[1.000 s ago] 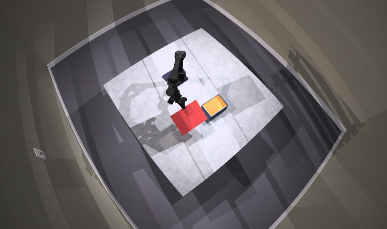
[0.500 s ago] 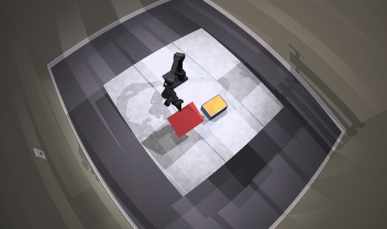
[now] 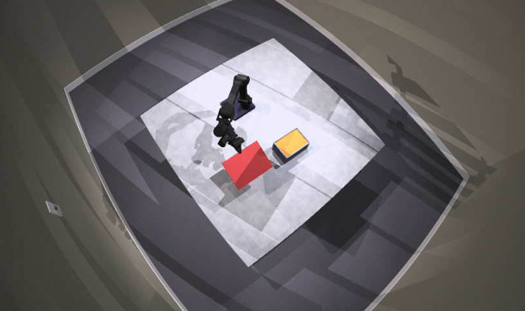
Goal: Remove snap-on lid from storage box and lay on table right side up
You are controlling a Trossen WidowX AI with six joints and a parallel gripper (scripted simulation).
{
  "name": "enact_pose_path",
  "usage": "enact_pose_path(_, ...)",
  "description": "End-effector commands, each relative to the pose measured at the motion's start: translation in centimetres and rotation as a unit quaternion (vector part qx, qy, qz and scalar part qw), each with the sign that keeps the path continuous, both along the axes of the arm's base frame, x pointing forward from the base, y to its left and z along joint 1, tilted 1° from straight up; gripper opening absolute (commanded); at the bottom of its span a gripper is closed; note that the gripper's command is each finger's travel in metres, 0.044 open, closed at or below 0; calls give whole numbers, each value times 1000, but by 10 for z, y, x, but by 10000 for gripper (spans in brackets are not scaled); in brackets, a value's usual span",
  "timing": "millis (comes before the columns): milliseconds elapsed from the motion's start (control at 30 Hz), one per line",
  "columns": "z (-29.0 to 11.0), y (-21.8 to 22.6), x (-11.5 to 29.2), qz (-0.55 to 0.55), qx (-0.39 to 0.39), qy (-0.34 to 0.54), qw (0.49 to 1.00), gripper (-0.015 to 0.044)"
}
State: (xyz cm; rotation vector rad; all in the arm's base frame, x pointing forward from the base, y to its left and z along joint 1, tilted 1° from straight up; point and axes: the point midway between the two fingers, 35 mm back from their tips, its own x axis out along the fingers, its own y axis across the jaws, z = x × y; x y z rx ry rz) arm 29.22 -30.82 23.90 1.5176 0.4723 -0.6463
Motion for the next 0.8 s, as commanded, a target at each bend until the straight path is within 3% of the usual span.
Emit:
enact_pose_path(0,5,-2,1,4,-5,-7,1000,0)
enact_pose_path(767,-20,1,0,4,-5,-7,1000,0)
